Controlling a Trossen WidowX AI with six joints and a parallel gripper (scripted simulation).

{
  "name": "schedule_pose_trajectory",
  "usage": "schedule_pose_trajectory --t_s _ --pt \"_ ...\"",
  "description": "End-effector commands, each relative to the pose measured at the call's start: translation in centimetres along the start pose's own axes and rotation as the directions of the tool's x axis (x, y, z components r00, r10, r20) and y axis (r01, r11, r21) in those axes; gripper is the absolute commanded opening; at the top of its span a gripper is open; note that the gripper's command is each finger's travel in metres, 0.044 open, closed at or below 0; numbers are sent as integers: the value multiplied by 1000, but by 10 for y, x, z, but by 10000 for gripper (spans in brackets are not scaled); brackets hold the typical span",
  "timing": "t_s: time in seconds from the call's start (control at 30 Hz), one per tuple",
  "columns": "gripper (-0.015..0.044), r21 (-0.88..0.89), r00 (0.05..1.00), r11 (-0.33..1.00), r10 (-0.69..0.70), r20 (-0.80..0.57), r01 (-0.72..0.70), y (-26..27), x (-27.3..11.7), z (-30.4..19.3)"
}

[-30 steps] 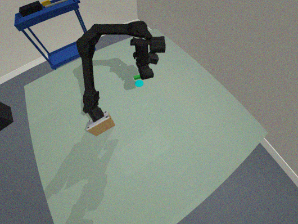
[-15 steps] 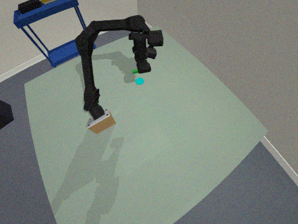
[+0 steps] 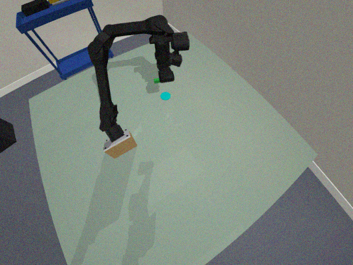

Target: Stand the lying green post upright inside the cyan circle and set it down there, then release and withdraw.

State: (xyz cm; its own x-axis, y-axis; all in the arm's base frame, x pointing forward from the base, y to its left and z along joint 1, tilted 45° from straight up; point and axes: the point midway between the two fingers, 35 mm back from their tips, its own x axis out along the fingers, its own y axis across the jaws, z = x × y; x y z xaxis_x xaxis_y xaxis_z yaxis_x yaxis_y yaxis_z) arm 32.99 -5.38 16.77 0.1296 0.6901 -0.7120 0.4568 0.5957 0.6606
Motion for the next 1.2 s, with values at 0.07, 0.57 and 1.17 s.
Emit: schedule_pose_trajectory --t_s 0.07,0.57,1.17 --pt "23 10 1000 1000 5 -2 -5 10 0 -3" --pt "23 9 998 999 -49 28 48 6 5 -4" --pt "23 9 986 990 -139 95 138 -1 14 -4"
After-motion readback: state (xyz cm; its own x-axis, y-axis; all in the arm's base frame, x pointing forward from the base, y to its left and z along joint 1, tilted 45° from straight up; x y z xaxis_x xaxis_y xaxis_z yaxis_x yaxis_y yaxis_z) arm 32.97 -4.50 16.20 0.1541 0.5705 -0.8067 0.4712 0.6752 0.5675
